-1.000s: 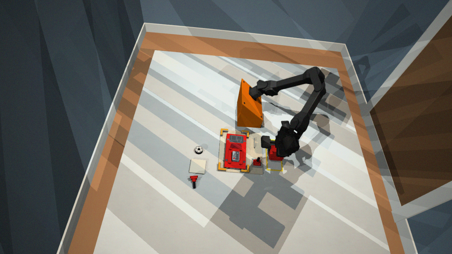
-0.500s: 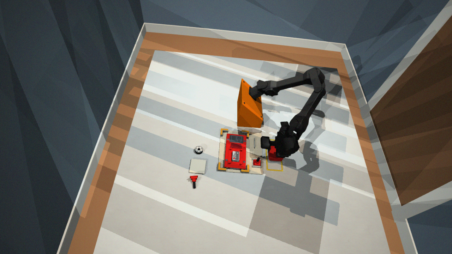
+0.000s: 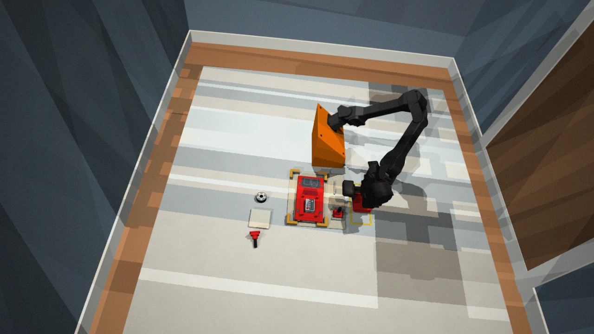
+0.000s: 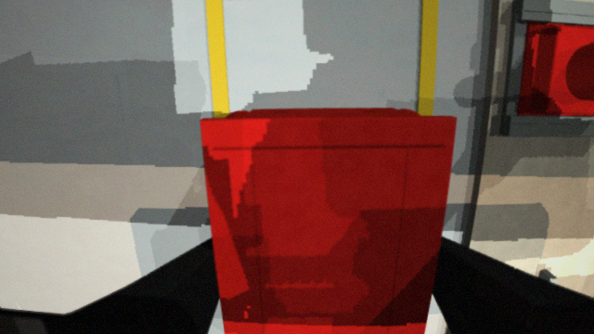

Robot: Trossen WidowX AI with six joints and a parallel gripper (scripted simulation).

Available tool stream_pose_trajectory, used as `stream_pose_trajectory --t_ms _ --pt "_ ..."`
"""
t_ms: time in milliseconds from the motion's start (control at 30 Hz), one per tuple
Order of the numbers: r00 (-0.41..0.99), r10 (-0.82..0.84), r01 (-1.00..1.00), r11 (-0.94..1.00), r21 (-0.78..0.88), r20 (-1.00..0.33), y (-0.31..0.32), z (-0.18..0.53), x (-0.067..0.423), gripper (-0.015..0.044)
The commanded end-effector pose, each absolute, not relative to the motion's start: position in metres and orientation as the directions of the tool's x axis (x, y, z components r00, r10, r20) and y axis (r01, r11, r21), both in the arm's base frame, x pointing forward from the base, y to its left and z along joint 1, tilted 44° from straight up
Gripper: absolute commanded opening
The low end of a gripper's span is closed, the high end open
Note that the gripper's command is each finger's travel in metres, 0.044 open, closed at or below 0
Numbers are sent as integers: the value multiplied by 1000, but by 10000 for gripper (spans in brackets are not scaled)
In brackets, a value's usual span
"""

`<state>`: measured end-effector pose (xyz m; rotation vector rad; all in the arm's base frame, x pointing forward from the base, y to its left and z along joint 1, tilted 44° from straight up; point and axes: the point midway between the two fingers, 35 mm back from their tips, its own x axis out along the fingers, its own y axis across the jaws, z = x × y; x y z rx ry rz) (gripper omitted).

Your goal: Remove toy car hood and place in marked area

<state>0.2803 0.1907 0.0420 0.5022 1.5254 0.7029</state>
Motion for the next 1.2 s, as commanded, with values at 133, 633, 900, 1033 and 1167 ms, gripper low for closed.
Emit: stream_pose_trajectory --t_ms 133,633,900,1033,1167 --pt "-86 685 -92 717 691 -723 193 37 280 0" --pt "-86 686 -92 717 691 -723 198 32 279 0" --pt "-85 690 -100 712 695 -719 198 34 279 131" --pt "-85 690 -100 712 695 -719 198 34 279 236" --pt "-85 690 -100 712 695 -719 198 34 279 341"
